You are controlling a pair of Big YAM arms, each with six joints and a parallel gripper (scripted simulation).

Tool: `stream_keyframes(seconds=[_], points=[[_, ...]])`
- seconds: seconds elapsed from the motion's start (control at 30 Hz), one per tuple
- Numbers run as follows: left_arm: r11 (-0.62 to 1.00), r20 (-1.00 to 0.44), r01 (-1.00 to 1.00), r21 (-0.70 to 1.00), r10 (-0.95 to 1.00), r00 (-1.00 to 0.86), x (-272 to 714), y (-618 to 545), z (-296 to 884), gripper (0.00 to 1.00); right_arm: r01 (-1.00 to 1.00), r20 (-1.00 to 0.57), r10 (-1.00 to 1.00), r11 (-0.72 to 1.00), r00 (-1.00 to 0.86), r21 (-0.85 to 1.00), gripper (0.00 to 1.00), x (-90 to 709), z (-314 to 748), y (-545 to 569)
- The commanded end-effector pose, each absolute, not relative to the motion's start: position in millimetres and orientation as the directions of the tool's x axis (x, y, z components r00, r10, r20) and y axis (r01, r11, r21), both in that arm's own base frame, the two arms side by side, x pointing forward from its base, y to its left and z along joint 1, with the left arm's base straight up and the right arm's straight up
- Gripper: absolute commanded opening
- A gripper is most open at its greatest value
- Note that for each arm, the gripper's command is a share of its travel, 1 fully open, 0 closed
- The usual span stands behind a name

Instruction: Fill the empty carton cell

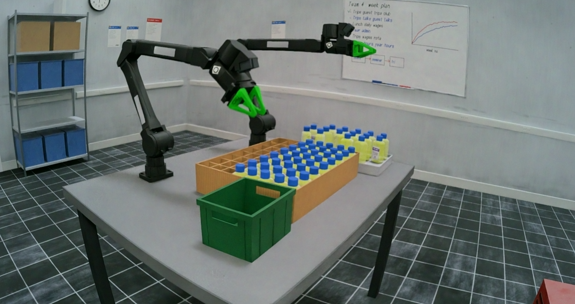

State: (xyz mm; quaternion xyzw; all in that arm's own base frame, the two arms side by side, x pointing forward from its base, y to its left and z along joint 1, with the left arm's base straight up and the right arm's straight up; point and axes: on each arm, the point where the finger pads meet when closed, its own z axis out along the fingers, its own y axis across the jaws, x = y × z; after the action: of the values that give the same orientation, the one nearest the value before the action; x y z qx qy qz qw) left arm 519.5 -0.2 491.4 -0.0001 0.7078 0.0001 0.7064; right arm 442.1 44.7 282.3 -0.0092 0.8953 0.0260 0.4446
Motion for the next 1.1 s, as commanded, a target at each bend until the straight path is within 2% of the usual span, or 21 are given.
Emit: stream_keyframes(seconds=[0.0, 0.27, 0.33, 0.37, 0.47, 0.7, 0.9, 0.97, 1.07], points=[[1.0, -0.997, 0.001, 0.01, 0.01, 0.082, 522.2, -3.1, 539.5, 0.42, -0.035, -0.915, 0.014, 0.999, -0.403, 0.031, 0.42, 504.7, 369.0, 32.0], [1.0, -0.997, 0.001, 0.01, 0.01, 0.082, 522.2, -3.1, 539.5, 0.42, -0.019, -0.983, 0.012, 1.0, -0.181, 0.015, 0.42, 526.3, 440.8, 13.9], [1.0, -0.997, 0.001, 0.01, 0.01, 0.082, 522.2, -3.1, 539.5, 0.42, -0.019, -0.983, 0.012, 1.0, -0.181, 0.015, 0.42, 526.3, 440.8, 13.9], [1.0, -0.997, 0.001, 0.01, 0.01, 0.082, 522.2, -3.1, 539.5, 0.42, -0.03, -0.97, 0.02, 0.999, -0.241, 0.028, 0.42, 526.8, 424.7, 21.2], [1.0, -0.997, 0.001, 0.01, 0.01, 0.082, 522.2, -3.1, 539.5, 0.42, -0.009, -0.997, 0.002, 1.0, -0.083, 0.003, 0.42, 532.8, 483.0, 4.6], [1.0, -0.997, 0.001, 0.01, 0.01, 0.082, 522.2, -3.1, 539.5, 0.42, 0.017, -0.995, -0.02, 1.0, 0.093, -0.018, 0.42, 535.7, 535.9, -11.3], [1.0, -0.997, 0.001, 0.01, 0.01, 0.082, 522.2, -3.1, 539.5, 0.42, 0.009, -0.997, -0.01, 1.0, 0.08, -0.009, 0.42, 539.7, 533.5, -10.2], [1.0, -0.997, 0.001, 0.01, 0.01, 0.082, 522.2, -3.1, 539.5, 0.42, -0.031, -0.999, 0.014, 0.999, -0.032, 0.015, 0.42, 540.4, 490.7, 13.8], [1.0, -0.997, 0.001, 0.01, 0.01, 0.082, 522.2, -3.1, 539.5, 0.42, -0.022, -1.0, 0.012, 1.0, 0.028, 0.012, 0.42, 536.0, 523.4, 10.8]])
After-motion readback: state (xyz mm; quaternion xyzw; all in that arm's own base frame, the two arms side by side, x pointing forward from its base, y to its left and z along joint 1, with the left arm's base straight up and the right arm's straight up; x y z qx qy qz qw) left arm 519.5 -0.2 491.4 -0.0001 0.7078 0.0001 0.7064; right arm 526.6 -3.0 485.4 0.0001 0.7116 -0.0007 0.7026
